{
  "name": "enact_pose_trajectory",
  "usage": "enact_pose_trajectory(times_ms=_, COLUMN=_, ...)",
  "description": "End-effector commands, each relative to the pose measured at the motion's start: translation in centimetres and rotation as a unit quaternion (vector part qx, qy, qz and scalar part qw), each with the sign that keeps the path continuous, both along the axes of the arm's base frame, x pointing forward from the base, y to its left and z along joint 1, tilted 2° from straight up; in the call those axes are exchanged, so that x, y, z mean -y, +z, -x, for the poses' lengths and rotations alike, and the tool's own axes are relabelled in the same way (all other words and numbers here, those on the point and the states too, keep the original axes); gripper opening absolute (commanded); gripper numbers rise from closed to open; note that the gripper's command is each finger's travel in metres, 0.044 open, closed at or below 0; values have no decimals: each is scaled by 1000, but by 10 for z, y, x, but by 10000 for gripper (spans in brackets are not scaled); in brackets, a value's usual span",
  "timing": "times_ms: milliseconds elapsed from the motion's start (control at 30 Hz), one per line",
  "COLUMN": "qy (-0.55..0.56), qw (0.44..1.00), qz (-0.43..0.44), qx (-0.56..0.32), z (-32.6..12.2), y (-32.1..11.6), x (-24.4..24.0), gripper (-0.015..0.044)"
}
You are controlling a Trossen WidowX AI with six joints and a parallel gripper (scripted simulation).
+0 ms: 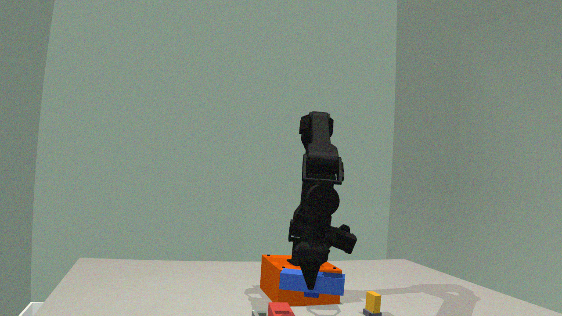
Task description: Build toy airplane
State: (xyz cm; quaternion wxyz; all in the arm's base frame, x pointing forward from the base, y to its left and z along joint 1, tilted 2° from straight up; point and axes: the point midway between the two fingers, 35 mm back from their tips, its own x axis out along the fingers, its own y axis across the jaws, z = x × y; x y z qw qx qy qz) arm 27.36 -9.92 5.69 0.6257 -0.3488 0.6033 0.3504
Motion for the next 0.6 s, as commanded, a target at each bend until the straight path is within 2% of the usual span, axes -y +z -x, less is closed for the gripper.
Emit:
enact_pose_trajectory(times_ms=0, qy=27, qw=1000, qz=1, qx=4, z=6, y=-1, x=8, gripper=0)
enact_pose_trajectory(times_ms=567, qy=162, qw=987, qz=5, qx=5, z=42, y=-13, x=45, gripper=0)
